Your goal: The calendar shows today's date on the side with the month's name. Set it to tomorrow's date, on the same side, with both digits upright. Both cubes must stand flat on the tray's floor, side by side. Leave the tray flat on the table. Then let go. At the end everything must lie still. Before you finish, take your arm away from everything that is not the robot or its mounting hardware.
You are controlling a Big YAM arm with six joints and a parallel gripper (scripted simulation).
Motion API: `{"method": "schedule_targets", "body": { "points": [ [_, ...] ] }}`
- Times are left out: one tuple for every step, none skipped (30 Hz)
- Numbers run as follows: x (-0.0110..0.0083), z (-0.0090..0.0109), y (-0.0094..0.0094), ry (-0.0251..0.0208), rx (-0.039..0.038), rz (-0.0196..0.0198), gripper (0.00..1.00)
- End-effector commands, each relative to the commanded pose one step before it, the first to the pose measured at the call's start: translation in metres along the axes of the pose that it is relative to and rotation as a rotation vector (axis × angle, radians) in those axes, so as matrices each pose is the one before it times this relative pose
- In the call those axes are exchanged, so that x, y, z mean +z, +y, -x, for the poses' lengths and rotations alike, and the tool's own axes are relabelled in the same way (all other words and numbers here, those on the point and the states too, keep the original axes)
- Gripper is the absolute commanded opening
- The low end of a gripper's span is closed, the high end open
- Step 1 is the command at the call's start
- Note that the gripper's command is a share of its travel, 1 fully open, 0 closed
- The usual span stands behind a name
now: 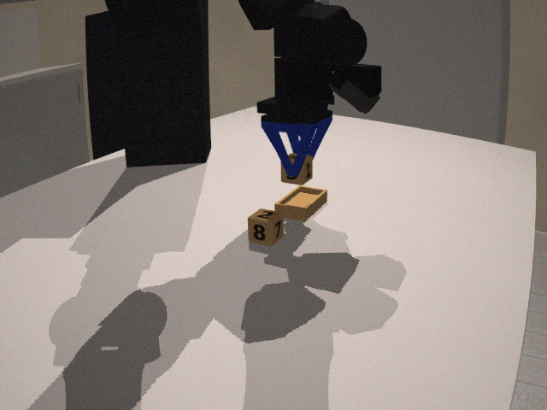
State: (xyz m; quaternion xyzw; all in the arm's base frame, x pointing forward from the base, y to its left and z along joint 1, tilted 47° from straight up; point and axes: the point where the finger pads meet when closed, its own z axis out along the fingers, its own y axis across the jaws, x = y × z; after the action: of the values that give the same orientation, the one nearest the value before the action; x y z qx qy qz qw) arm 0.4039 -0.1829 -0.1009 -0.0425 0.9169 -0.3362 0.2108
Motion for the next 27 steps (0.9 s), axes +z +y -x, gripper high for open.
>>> {"method": "schedule_targets", "body": {
  "points": [
    [0.00273,-0.00337,0.00088,0.003,-0.01095,0.00084,0.27],
    [0.0,0.0,0.0,0.0,0.0,0.0,0.27],
    [0.0,0.0,0.0,0.0,0.0,0.0,0.27],
    [0.0,0.0,0.0,0.0,0.0,0.0,0.27],
    [0.0,0.0,0.0,0.0,0.0,0.0,0.27],
    [0.0,0.0,0.0,0.0,0.0,0.0,0.27],
    [0.0,-0.00001,0.0,0.0,0.0,0.0,0.27],
    [0.0,-0.00004,0.00003,0.00002,-0.00003,0.00002,0.27],
    [-0.00001,-0.00007,0.00005,0.0,-0.00003,0.00001,0.27],
    [-0.00004,-0.00007,0.00003,-0.00012,0.00003,-0.00006,0.27],
    [0.0,0.0,0.0,0.0,0.0,0.0,0.27],
    [0.0,0.0,0.0,0.0,0.0,0.0,0.27],
    [-0.00006,-0.0001,0.00004,-0.00018,0.00004,-0.00009,0.27],
    [-0.00008,-0.00013,0.00005,-0.00023,0.00005,-0.00011,0.27],
    [-0.0001,-0.00015,0.00006,-0.00027,0.00006,-0.00013,0.27],
    [-0.00011,-0.0005,0.00025,0.00102,-0.00077,0.00061,0.27],
    [-0.00011,-0.00069,0.00036,0.00171,-0.00122,0.00102,0.27],
    [-0.00011,-0.00036,0.00017,0.00039,-0.00038,0.00026,0.27],
    [-0.00011,-0.00017,0.00006,-0.0003,0.00006,-0.00014,0.27],
    [-0.00009,-0.00015,0.00005,-0.00027,0.00006,-0.00013,0.27],
    [-0.00008,-0.00033,0.00017,0.00057,-0.00046,0.00035,0.27],
    [-0.00006,-0.00053,0.00028,0.00148,-0.00102,0.00087,0.27],
    [-0.00004,-0.00018,0.00009,0.00031,-0.00025,0.00019,0.27],
    [-0.00003,-0.00004,0.00002,-0.00007,0.00001,-0.00003,0.27],
    [-0.00001,-0.00002,0.00001,-0.00003,0.00001,-0.00001,0.27],
    [0.0,0.0,0.0,0.0,0.0,0.0,0.27],
    [0.0,0.0,0.0,0.0,0.0,0.0,0.27]
  ]
}}
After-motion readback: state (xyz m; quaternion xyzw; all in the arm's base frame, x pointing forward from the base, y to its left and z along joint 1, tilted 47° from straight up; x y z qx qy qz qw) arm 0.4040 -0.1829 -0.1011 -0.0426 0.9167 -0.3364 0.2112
